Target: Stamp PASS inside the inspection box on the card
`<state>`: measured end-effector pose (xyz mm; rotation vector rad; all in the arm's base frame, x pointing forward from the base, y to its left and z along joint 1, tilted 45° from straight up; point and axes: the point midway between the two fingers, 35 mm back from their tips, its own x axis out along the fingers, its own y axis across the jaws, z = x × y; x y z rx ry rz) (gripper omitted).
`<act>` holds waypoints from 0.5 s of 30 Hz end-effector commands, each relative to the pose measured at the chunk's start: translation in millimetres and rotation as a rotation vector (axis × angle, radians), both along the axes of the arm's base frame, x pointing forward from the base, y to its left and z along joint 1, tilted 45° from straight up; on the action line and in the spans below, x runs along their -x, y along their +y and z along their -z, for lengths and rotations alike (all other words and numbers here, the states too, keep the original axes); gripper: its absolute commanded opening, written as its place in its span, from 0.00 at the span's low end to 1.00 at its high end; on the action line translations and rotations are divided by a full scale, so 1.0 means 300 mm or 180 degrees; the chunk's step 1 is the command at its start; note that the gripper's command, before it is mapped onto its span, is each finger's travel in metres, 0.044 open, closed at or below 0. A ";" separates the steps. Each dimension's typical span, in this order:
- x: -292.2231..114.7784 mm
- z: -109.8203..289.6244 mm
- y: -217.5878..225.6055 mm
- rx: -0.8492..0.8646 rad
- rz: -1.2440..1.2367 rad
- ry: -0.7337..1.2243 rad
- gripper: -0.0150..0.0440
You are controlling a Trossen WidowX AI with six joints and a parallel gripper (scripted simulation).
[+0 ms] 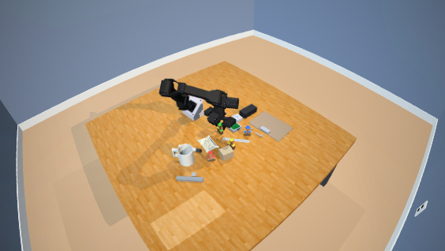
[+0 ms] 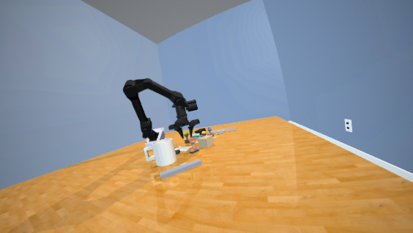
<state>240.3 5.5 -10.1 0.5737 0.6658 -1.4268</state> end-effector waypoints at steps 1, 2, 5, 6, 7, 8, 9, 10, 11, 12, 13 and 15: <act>-0.006 -0.019 0.023 -0.0008 0.0004 -0.0003 0.71; -0.012 -0.043 0.051 -0.0013 0.0000 -0.0001 0.71; -0.020 -0.145 0.159 -0.0019 -0.0008 0.0006 0.71; -0.017 -0.183 0.194 -0.0014 -0.0009 0.0008 0.71; -0.011 -0.221 0.227 -0.0007 -0.0009 0.0009 0.71; -0.004 -0.253 0.253 0.0001 -0.0009 0.0010 0.71; 0.000 -0.272 0.268 0.0006 -0.0009 0.0010 0.71; 0.002 -0.278 0.272 0.0008 -0.0008 0.0010 0.71; 0.002 -0.278 0.272 0.0008 -0.0008 0.0010 0.71; 0.002 -0.278 0.272 0.0008 -0.0008 0.0010 0.71; 0.002 -0.278 0.272 0.0008 -0.0008 0.0010 0.71; 0.002 -0.278 0.272 0.0008 -0.0008 0.0010 0.71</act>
